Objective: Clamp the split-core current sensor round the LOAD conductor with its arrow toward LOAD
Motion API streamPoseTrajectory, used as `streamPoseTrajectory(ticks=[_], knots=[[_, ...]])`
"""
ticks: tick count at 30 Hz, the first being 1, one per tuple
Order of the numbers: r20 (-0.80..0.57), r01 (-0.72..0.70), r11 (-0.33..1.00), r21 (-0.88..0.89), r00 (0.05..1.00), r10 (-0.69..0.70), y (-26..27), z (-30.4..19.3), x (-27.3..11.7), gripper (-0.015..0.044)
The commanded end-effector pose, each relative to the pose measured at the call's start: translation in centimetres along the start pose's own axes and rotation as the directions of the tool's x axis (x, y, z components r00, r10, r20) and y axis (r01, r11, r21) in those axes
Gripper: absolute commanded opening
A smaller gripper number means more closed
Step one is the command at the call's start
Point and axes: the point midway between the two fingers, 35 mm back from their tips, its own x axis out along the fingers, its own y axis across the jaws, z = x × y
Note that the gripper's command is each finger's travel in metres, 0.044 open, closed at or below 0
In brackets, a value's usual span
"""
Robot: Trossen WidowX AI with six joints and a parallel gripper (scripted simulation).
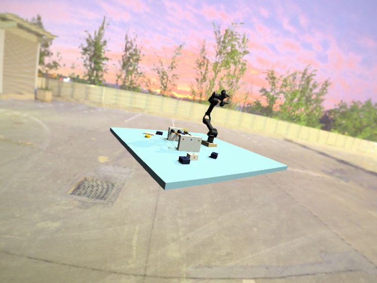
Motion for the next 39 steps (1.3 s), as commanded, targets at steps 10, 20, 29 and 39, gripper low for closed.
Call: streamPoseTrajectory(ticks=[10,20,29,39], knots=[[0.081,-0.144,0.906,0.398,0.989,0.121,1.2,4.8,1.3,0.0440],[0.315,-0.412,0.313,0.855,0.895,0.317,2.3,15.6,0.2,0.0440],[0.646,-0.459,-0.463,0.758,0.632,0.429,0.2,26.8,-5.8,0.0440],[0.910,-0.026,-0.917,0.399,0.138,0.392,-5.8,35.0,-17.7,0.0440]])
